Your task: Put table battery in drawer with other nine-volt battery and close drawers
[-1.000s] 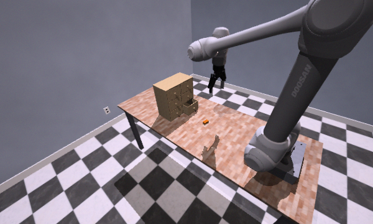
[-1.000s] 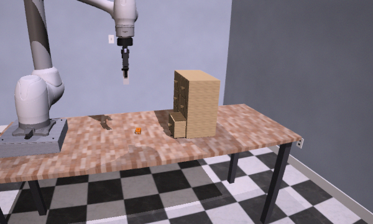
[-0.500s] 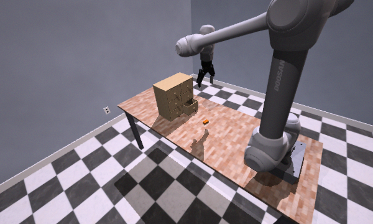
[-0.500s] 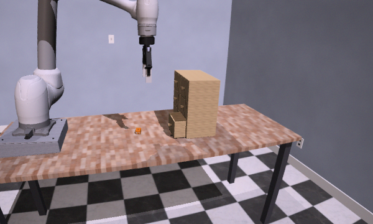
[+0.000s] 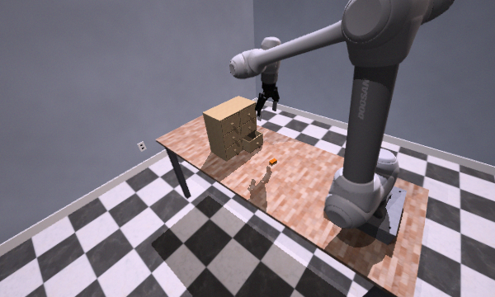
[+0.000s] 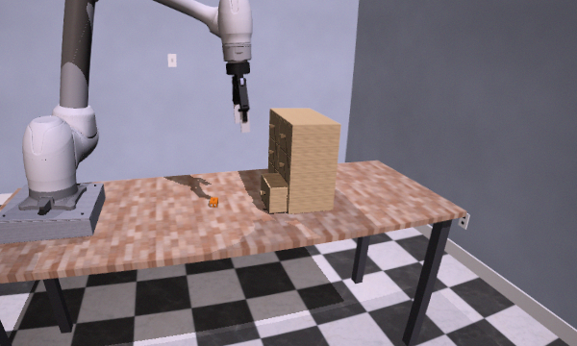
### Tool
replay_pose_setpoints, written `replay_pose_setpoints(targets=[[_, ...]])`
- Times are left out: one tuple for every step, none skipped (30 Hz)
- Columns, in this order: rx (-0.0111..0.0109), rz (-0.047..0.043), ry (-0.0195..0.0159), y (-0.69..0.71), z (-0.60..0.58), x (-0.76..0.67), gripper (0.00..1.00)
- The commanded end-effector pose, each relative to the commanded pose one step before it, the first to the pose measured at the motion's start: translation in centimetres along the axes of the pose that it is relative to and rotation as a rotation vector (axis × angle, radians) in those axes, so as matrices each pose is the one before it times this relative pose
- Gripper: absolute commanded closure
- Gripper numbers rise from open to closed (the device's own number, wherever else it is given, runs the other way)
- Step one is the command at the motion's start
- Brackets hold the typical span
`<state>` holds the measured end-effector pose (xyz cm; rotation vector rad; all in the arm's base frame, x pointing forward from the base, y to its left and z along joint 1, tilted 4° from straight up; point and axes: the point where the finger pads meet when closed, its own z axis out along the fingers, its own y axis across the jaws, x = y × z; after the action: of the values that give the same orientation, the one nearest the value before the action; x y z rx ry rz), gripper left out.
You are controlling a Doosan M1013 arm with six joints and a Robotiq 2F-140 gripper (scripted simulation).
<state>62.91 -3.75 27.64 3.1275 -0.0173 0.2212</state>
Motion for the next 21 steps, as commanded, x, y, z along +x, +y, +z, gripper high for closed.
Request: replay_pose_setpoints(targets=[[-0.01646,-0.00235,0.09919,-0.013,1.998,1.723,0.0],[0.0,0.0,0.0,0.0,0.0,0.0,0.0],[0.0,0.0,0.0,0.0,0.0,0.0,0.0],[-0.00482,-0.00074,0.02898,-0.014,0.637,0.448,0.0],[-0.00494,-0.00077,0.02974,-0.017,0.665,0.44,0.0],[-0.00499,-0.00078,0.03004,-0.021,0.683,0.424,0.0],[-0.00495,-0.00078,0.02989,-0.024,0.691,0.401,0.0],[-0.00484,-0.00077,0.02933,-0.027,0.687,0.373,0.0],[-0.00466,-0.00075,0.02835,-0.03,0.674,0.34,0.0],[-0.00453,-0.00067,0.02692,-0.028,0.657,0.307,0.0],[-0.00423,-0.00064,0.02527,-0.029,0.621,0.271,0.0],[-0.0038,-0.00063,0.02337,-0.033,0.573,0.234,0.0],[-0.00357,-0.00053,0.02108,-0.027,0.53,0.201,0.0],[-0.00311,-0.00048,0.01872,-0.027,0.47,0.168,0.0],[-0.00271,-0.00041,0.01618,-0.024,0.411,0.138,0.0],[-0.00215,-0.00038,0.01363,-0.026,0.342,0.109,0.0],[-0.00201,-0.00024,0.01092,-0.012,0.285,0.086,0.0],[-0.00139,-0.00022,0.00844,-0.015,0.216,0.063,0.0],[0.0,0.0,0.0,0.0,0.0,0.0,0.0],[0.0,0.0,0.0,0.0,0.0,0.0,0.0],[-0.00092,-0.00018,0.00608,-0.014,0.153,0.044,0.0]])
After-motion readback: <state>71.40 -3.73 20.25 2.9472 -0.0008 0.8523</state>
